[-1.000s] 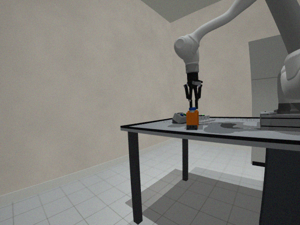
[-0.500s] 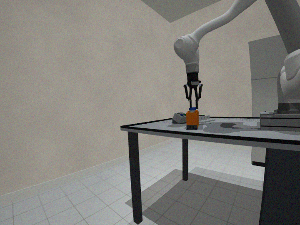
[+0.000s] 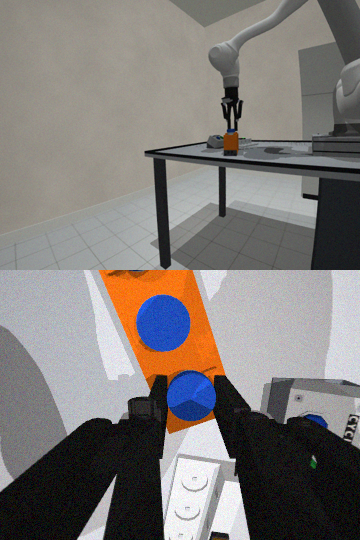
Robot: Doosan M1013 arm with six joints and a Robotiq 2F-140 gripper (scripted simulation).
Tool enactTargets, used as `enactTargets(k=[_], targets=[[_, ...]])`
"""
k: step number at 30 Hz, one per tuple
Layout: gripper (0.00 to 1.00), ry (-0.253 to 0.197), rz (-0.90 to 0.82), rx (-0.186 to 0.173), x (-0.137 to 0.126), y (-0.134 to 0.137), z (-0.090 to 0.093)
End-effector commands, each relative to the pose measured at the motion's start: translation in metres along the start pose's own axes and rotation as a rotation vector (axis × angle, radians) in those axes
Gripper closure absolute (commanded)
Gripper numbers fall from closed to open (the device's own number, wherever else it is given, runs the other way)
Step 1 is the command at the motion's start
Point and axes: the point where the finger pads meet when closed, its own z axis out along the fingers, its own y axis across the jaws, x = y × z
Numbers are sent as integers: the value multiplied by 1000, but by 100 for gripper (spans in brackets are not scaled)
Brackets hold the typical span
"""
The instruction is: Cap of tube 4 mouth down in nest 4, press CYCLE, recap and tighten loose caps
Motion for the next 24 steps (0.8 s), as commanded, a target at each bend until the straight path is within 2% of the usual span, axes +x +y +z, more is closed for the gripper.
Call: enactTargets(k=[1,2,6,7,19,24], targets=[[70,-20,119,-4,0,0,-1],[70,-20,166,-4,0,0,0],[70,-20,166,-4,0,0,-1],[59,-20,166,-4,0,0,0],[59,-20,166,-4,0,0,0],[59,-21,-194,-1,0,0,0]])
